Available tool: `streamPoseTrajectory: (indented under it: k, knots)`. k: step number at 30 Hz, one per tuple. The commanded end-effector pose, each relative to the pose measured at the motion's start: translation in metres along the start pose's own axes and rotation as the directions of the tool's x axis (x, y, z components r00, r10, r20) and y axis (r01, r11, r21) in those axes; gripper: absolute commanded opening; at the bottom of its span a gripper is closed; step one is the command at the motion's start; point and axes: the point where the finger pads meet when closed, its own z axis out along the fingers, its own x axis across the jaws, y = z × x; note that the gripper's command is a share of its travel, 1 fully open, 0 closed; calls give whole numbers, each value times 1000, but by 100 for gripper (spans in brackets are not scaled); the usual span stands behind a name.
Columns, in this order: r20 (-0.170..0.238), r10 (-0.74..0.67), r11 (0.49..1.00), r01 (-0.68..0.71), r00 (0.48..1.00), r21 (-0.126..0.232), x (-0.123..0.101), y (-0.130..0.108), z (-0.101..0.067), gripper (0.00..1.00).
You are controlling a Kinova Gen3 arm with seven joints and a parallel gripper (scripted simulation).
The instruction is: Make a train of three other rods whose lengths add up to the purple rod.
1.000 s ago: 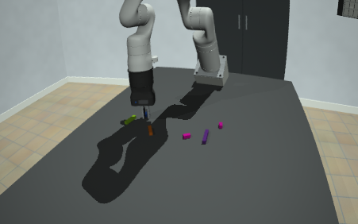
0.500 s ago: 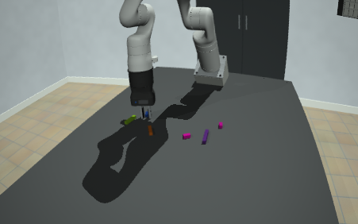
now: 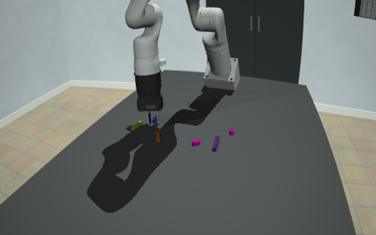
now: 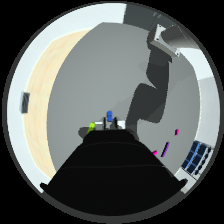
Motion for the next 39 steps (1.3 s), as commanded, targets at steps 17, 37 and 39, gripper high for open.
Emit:
streamPoseTrajectory:
  k: [17, 37, 39]
  knots:
    - [0, 0, 1000, 0, 1000, -1, 0, 0, -4, 54]
    - [1, 0, 1000, 0, 1000, -1, 0, 0, -20, 54]
    - [0, 0, 1000, 0, 1000, -1, 0, 0, -22, 54]
